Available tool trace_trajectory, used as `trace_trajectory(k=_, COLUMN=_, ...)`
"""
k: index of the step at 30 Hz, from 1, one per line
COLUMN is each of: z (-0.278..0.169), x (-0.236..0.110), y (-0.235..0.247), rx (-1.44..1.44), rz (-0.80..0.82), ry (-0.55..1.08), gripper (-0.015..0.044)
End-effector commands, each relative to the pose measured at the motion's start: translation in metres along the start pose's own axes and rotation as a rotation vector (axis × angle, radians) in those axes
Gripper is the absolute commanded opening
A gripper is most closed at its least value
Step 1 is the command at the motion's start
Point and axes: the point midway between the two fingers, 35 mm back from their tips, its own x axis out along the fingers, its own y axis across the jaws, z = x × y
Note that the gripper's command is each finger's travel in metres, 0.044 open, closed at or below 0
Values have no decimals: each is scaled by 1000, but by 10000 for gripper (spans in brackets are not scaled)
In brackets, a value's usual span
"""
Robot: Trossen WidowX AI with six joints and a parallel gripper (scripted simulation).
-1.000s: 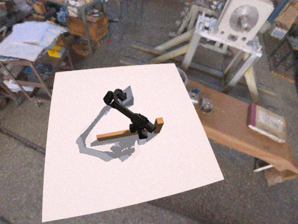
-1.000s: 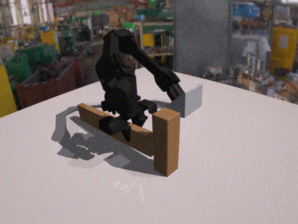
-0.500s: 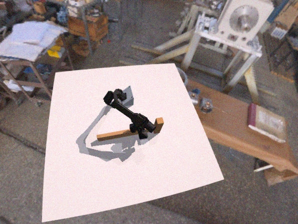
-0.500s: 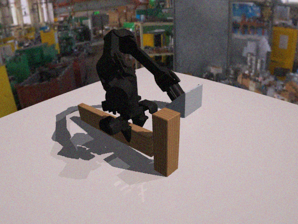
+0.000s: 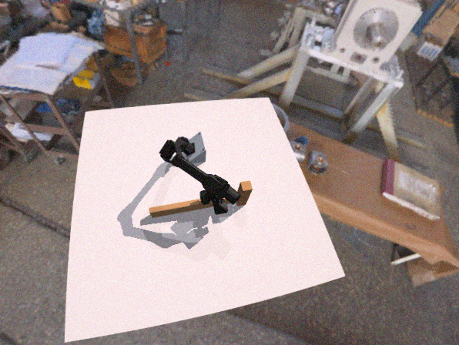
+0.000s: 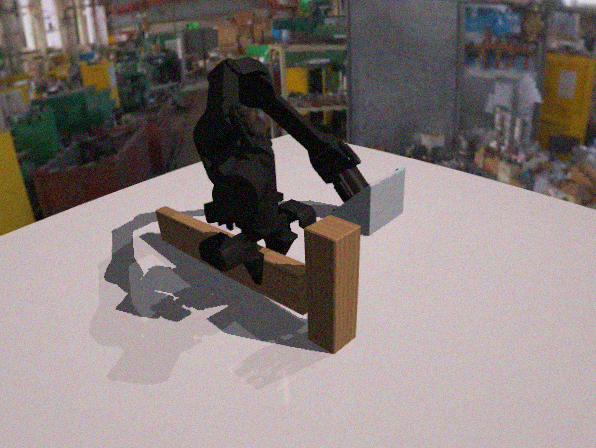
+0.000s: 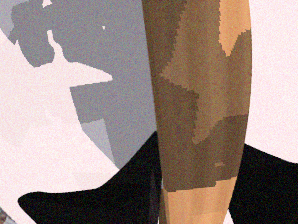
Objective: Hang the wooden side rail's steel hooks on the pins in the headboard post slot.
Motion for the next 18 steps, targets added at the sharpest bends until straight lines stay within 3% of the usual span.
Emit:
trace_trajectory(k=1, z=-4, x=-4, y=0, rx=0, rz=8, ry=7, gripper=0)
trace_trajectory(k=18, z=-5, x=-5, y=2, rx=0, rz=8, ry=7, gripper=0)
